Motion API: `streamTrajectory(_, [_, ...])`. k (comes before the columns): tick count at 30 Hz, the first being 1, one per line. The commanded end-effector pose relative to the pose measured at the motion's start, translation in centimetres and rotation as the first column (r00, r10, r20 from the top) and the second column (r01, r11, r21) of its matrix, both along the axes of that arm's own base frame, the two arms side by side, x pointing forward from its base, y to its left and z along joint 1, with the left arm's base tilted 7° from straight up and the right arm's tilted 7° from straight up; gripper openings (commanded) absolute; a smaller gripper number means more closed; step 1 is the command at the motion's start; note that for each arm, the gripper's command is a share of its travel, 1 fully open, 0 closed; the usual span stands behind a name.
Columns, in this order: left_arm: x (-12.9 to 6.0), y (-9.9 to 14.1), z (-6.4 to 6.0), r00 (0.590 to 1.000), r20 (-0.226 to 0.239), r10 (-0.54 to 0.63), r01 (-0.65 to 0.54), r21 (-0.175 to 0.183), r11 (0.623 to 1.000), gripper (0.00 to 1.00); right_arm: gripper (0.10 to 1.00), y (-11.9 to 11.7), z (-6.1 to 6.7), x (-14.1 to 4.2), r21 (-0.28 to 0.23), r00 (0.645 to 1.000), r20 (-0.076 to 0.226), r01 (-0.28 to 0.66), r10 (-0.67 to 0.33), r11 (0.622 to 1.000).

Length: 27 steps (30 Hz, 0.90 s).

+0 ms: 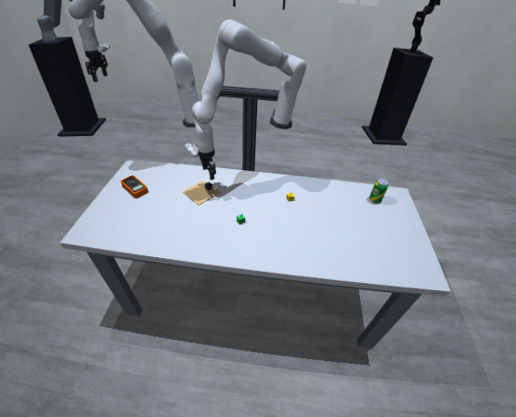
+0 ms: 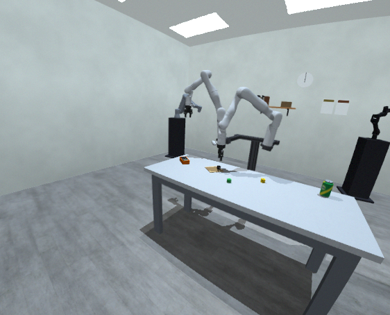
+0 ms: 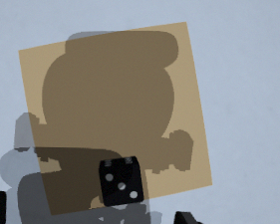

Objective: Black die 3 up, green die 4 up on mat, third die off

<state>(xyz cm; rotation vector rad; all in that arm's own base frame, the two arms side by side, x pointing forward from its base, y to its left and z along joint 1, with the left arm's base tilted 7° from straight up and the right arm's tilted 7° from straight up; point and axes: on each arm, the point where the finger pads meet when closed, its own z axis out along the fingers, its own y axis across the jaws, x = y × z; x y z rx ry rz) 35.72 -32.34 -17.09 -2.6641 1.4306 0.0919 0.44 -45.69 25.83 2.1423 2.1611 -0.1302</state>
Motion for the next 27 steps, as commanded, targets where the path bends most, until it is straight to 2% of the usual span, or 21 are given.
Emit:
streamTrajectory(1, [0.7, 0.3, 0.1, 0.998, -0.014, -0.064, 0.064, -0.002, 0.998, 1.0, 1.0, 0.0, 0.1, 0.0, -0.002, 1.0, 0.0, 0.0, 0.0, 1.0])
streamTrajectory(6, [2.0, 1.2, 0.1, 0.981, -0.04, -0.189, 0.188, -0.008, 0.982, 1.0, 1.0, 0.0, 0.1, 0.0, -0.002, 1.0, 0.0, 0.0, 0.0, 1.0])
streamTrajectory(11, [3.6, 2.3, 0.1, 0.942, -0.065, -0.33, 0.33, -0.019, 0.944, 1.0, 1.0, 0.0, 0.1, 0.0, -0.002, 1.0, 0.0, 0.0, 0.0, 1.0])
streamTrajectory(14, [3.9, 2.5, 0.1, 0.93, -0.07, -0.36, 0.359, -0.022, 0.933, 1.0, 1.0, 0.0, 0.1, 0.0, -0.002, 1.0, 0.0, 0.0, 0.0, 1.0])
streamTrajectory(20, [6.3, 4.3, 0.3, 0.84, -0.093, -0.535, 0.534, -0.043, 0.845, 1.0, 1.0, 0.0, 0.1, 0.0, -0.002, 1.0, 0.0, 0.0, 0.0, 1.0])
streamTrajectory(27, [9.4, 6.7, 0.6, 0.689, -0.108, -0.717, 0.714, -0.068, 0.697, 1.0, 1.0, 0.0, 0.1, 0.0, -0.002, 1.0, 0.0, 0.0, 0.0, 1.0])
